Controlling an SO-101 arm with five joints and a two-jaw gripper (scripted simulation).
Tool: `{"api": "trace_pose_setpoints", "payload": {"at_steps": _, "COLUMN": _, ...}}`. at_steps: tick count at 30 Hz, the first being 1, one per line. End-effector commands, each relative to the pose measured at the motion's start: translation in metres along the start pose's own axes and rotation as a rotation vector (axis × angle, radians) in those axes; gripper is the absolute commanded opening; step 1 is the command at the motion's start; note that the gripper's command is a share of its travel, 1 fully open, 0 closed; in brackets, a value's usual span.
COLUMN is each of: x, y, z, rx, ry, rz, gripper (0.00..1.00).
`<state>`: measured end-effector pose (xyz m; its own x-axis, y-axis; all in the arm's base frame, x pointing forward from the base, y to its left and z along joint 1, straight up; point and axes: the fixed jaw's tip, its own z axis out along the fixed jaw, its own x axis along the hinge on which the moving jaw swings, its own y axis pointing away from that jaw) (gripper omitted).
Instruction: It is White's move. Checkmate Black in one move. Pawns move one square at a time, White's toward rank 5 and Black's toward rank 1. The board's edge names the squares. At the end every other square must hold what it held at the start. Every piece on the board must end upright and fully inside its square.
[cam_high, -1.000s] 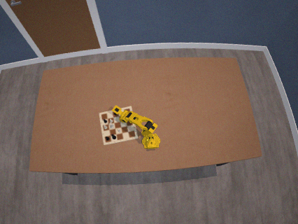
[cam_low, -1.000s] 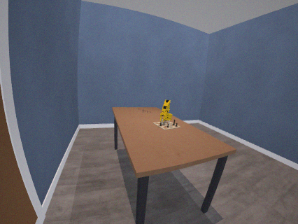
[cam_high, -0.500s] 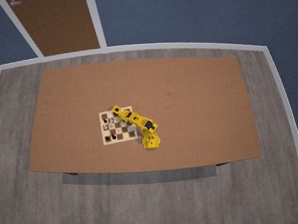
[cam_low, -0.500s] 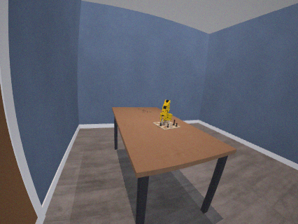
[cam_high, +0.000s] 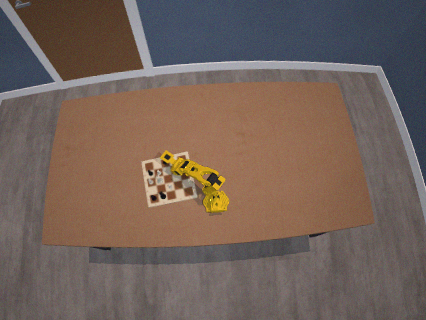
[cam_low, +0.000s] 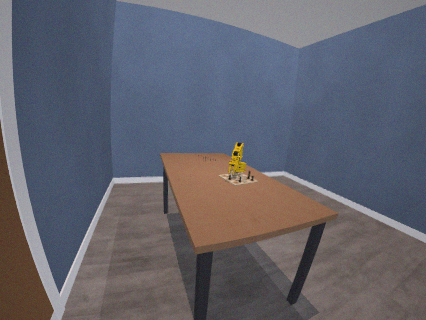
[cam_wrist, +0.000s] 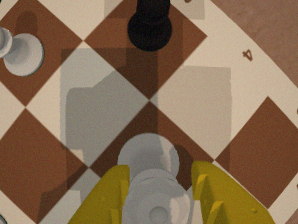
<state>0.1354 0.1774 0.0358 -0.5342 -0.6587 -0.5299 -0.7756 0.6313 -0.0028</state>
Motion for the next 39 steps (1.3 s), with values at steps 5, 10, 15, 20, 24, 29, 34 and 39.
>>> {"api": "trace_pose_setpoints", "payload": {"at_steps": 5, "x": 0.0043, "y": -0.0017, "z": 0.0015, "rx": 0.003, "ry": 0.012, "rz": 0.006, "gripper": 0.12}}
{"api": "trace_pose_setpoints", "payload": {"at_steps": 10, "x": 0.0043, "y": -0.0017, "z": 0.0015, "rx": 0.003, "ry": 0.012, "rz": 0.006, "gripper": 0.10}}
{"api": "trace_pose_setpoints", "payload": {"at_steps": 15, "x": 0.0043, "y": -0.0017, "z": 0.0015, "rx": 0.003, "ry": 0.012, "rz": 0.006, "gripper": 0.08}}
{"api": "trace_pose_setpoints", "payload": {"at_steps": 20, "x": 0.0043, "y": -0.0017, "z": 0.0015, "rx": 0.003, "ry": 0.012, "rz": 0.006, "gripper": 0.04}}
{"api": "trace_pose_setpoints", "payload": {"at_steps": 24, "x": 0.0043, "y": -0.0017, "z": 0.0015, "rx": 0.003, "ry": 0.012, "rz": 0.006, "gripper": 0.02}}
{"api": "trace_pose_setpoints", "payload": {"at_steps": 29, "x": 0.0043, "y": -0.0017, "z": 0.0015, "rx": 0.003, "ry": 0.012, "rz": 0.006, "gripper": 0.00}}
{"api": "trace_pose_setpoints", "payload": {"at_steps": 34, "x": 0.0043, "y": -0.0017, "z": 0.0015, "rx": 0.003, "ry": 0.012, "rz": 0.006, "gripper": 0.00}}
{"api": "trace_pose_setpoints", "payload": {"at_steps": 39, "x": 0.0043, "y": -0.0017, "z": 0.0015, "rx": 0.003, "ry": 0.012, "rz": 0.006, "gripper": 0.00}}
